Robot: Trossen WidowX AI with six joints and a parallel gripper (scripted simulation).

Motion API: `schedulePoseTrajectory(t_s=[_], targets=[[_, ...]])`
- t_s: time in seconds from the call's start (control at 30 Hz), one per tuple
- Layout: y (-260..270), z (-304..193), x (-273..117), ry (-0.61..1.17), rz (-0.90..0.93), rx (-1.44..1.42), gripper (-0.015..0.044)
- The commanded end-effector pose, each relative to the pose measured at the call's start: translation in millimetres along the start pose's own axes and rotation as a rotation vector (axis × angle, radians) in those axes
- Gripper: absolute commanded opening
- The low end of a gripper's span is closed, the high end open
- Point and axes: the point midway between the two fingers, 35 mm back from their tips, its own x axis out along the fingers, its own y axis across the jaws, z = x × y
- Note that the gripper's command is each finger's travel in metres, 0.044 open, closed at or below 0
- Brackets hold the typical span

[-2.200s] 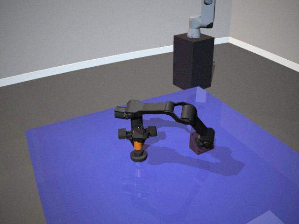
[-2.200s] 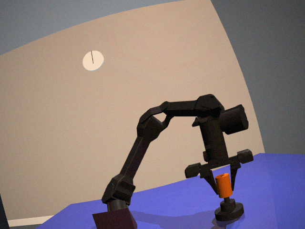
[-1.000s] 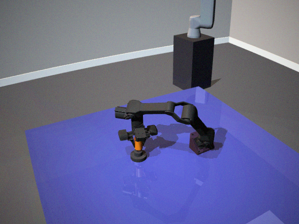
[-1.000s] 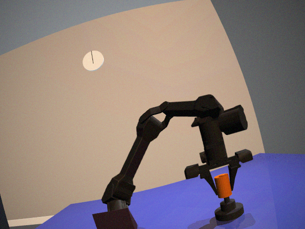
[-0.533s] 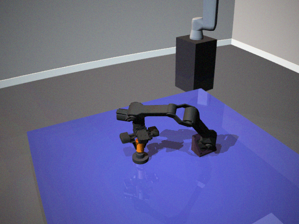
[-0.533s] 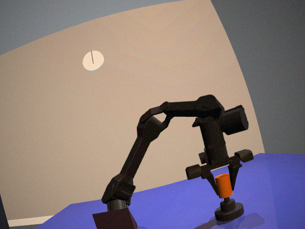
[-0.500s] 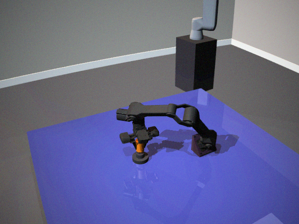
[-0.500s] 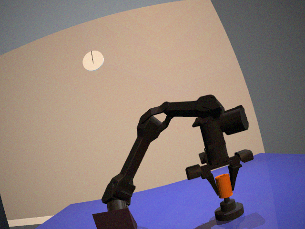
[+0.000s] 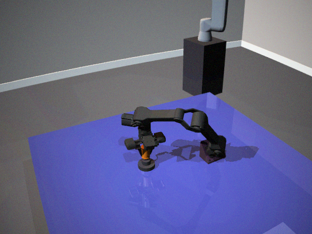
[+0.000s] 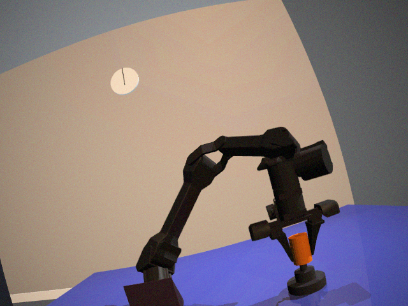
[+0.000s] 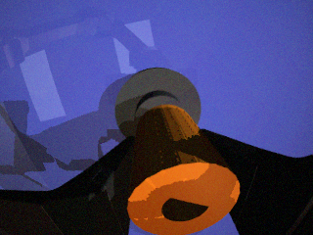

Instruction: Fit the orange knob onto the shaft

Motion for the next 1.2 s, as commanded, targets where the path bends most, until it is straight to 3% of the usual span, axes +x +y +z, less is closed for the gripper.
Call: schedulePoseTrajectory(t_s=[0.0,0.33,0.57,1.17], targets=[[1.3,0.9,0.6,-0.003,-0.001,-0.002,0.0],[3.3,3.3,-4.6,-0.003,-0.001,-0.011,0.0],[2.5,3.2,-6.0,-0.003,-0.001,-0.211,0.0],[-1.3,-0.6,0.3,-0.003,-0.002,-0.211,0.0]])
